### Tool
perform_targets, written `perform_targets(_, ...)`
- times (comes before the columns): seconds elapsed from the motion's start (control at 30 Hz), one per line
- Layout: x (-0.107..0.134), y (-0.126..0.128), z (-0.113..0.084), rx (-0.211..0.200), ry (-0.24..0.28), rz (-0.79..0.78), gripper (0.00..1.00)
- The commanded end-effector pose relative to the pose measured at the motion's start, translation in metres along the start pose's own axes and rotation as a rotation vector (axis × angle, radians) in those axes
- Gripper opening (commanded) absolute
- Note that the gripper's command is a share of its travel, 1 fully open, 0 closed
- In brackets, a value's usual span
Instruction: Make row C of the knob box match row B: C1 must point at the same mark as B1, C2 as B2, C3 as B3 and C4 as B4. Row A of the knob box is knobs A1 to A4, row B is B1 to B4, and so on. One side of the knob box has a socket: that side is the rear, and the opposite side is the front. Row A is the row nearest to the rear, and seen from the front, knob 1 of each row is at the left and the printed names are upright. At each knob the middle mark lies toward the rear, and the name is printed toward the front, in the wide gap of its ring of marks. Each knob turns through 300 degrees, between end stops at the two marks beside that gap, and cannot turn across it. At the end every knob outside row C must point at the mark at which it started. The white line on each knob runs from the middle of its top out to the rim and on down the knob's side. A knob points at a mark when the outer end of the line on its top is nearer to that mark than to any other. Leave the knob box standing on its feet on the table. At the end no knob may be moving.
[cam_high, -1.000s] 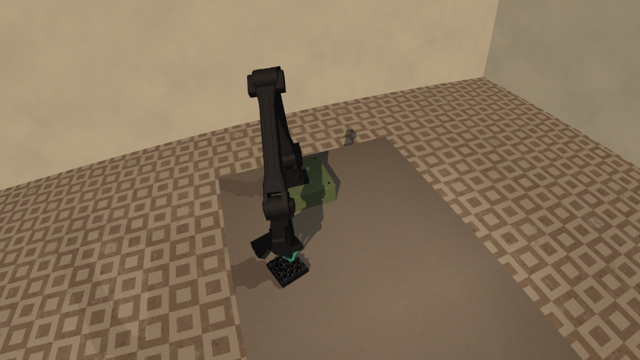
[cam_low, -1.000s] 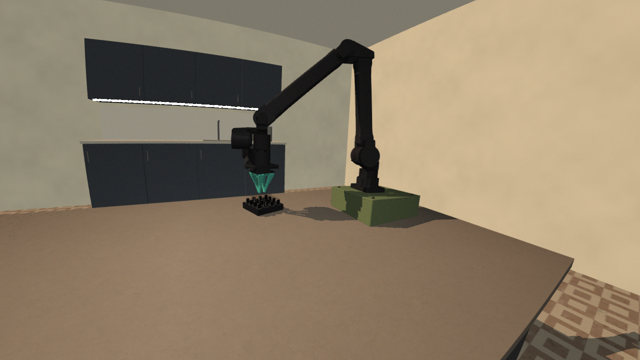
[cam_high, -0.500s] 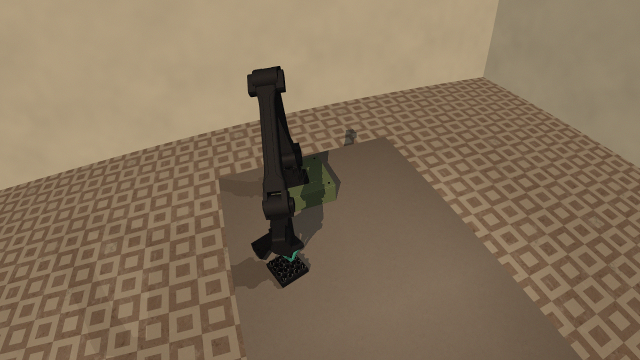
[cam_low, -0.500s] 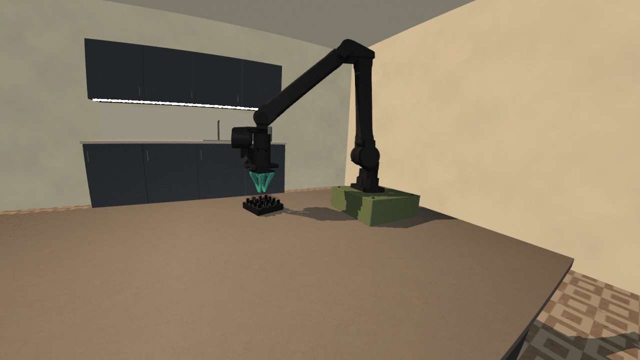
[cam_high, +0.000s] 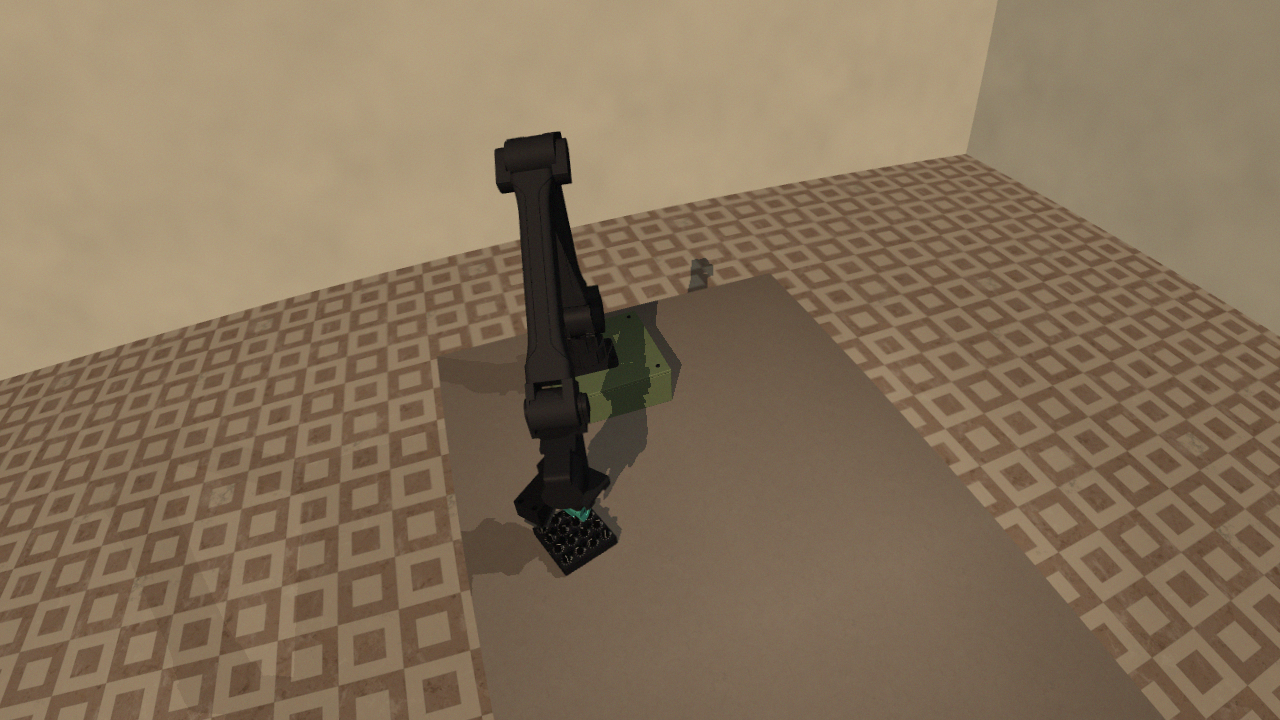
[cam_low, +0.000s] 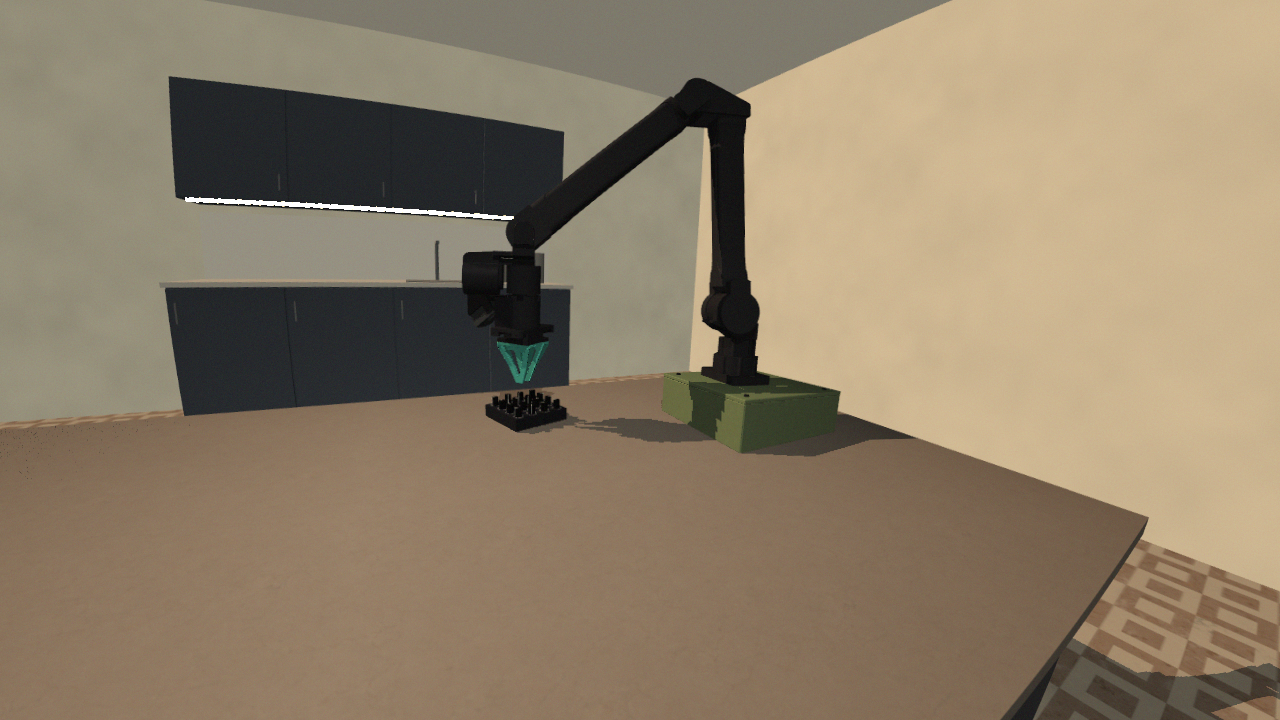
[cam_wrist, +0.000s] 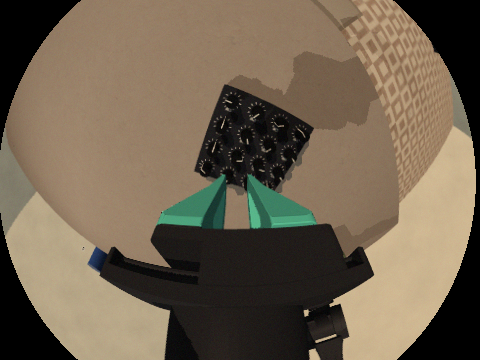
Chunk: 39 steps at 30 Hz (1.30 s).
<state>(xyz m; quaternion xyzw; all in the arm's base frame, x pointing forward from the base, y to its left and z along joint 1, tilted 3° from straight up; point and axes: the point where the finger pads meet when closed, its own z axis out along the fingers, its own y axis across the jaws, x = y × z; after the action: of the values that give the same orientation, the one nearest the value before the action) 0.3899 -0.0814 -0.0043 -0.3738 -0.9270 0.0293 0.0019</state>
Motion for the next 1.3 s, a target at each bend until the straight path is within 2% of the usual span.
perform_targets(0.0,-0.016,0.016,-0.024,-0.028,-0.045,-0.15,0.19)
perform_targets(0.17,-0.012,0.014,-0.022,-0.02,-0.036,-0.269,0.19)
perform_targets(0.3,-0.017,0.017,-0.027,-0.024,-0.048,-0.359,0.19)
perform_targets(0.37,-0.017,0.017,-0.027,-0.024,-0.048,-0.359,0.19)
perform_targets(0.43,-0.012,0.013,-0.023,-0.016,-0.035,-0.443,0.19)
perform_targets(0.6,-0.018,0.017,-0.031,-0.02,-0.053,-0.555,0.19)
perform_targets(0.7,-0.012,0.014,-0.026,-0.014,-0.037,-0.629,0.19)
perform_targets(0.87,-0.018,0.017,-0.033,-0.016,-0.055,-0.741,0.19)
perform_targets(0.93,-0.018,0.017,-0.033,-0.016,-0.055,-0.741,0.19)
perform_targets(0.97,-0.011,0.013,-0.026,-0.01,-0.033,-0.804,0.19)
perform_targets(1.13,-0.017,0.017,-0.034,-0.011,-0.053,-0.917,0.19)
perform_targets(1.27,-0.015,0.016,-0.033,-0.008,-0.047,-1.011,0.19)
